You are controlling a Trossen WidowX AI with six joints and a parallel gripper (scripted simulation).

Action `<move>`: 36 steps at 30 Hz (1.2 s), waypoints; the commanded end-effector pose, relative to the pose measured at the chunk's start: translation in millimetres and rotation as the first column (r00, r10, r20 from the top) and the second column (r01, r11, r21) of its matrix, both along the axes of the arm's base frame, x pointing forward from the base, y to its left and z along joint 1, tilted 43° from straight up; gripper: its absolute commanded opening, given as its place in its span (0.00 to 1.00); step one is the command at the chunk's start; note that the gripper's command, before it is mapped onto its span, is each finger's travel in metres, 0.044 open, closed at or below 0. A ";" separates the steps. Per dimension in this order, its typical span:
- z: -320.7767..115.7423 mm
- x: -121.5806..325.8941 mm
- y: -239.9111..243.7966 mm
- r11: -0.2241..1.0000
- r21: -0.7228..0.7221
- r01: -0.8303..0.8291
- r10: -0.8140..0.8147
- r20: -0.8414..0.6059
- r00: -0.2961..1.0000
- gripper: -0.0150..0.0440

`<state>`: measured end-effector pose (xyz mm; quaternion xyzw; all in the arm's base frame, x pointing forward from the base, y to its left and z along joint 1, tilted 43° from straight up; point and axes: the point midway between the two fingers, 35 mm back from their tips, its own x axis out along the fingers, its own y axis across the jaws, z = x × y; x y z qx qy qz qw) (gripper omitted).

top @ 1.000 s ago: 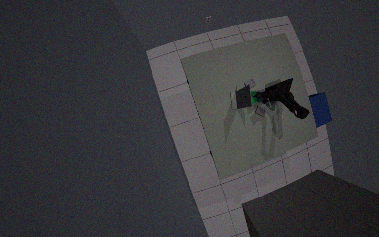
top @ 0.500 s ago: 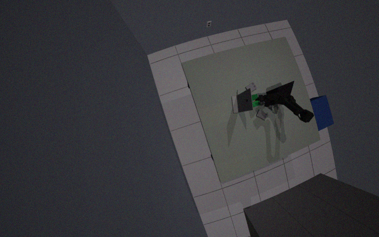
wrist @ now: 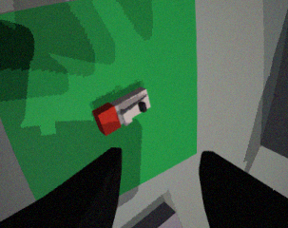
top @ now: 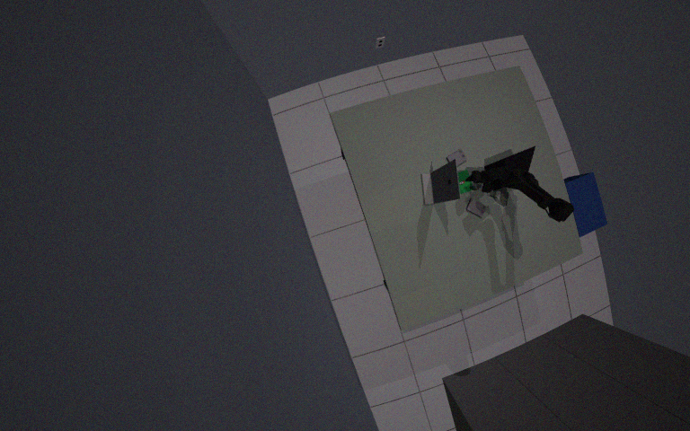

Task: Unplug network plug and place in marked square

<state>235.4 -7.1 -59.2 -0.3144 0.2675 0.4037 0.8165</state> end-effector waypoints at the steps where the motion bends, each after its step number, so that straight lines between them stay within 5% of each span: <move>1: 4.6 3.0 -3.9 1.000 -0.005 -0.005 0.005 0.013 1.000 0.52; 36: 30.7 3.3 -30.8 1.000 -0.007 -0.006 0.006 0.010 1.000 0.52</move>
